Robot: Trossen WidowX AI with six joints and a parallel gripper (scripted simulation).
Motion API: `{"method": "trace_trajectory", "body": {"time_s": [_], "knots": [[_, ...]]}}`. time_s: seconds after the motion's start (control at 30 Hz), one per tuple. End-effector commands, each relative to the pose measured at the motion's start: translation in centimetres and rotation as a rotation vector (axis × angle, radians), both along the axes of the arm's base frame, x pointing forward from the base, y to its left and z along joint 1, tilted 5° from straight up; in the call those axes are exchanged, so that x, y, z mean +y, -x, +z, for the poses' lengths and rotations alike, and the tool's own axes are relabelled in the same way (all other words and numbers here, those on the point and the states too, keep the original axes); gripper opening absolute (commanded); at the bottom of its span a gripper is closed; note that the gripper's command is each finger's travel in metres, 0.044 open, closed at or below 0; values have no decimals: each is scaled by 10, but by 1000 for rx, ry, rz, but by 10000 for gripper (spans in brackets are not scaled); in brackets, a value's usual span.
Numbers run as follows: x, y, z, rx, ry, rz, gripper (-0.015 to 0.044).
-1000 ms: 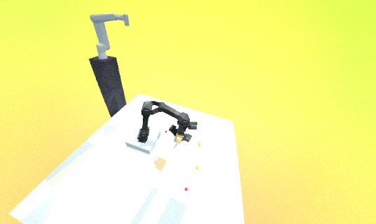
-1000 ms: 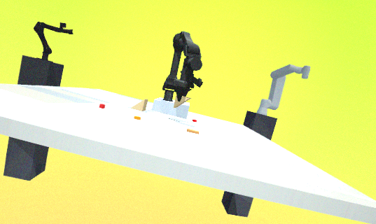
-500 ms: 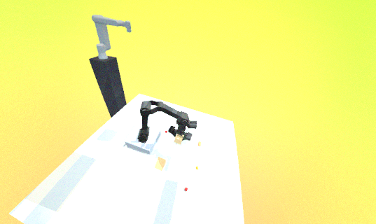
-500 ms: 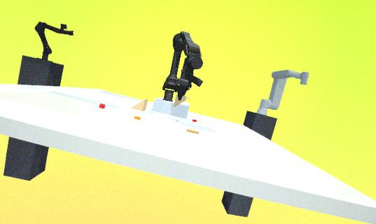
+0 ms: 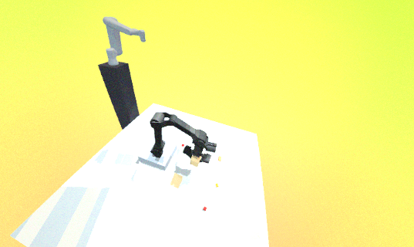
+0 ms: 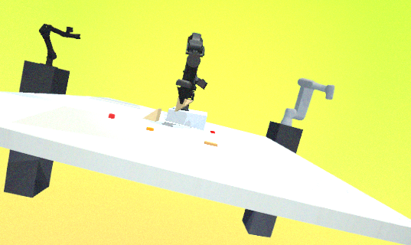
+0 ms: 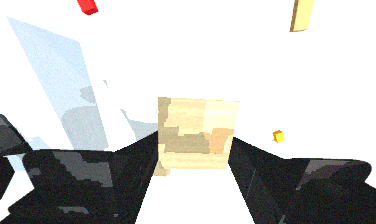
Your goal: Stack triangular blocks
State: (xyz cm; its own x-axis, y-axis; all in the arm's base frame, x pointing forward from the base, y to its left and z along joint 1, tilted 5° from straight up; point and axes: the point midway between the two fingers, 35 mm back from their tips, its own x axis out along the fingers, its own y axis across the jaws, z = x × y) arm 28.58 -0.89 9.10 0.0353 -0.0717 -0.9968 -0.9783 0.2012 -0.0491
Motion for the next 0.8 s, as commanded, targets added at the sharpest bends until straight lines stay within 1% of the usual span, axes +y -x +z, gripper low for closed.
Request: {"method": "trace_trajectory", "body": {"time_s": [0.0,0.77], "knots": [[-21,2,10,-16,-4,3,0],[-120,44,35,-14,1,3,0]]}}
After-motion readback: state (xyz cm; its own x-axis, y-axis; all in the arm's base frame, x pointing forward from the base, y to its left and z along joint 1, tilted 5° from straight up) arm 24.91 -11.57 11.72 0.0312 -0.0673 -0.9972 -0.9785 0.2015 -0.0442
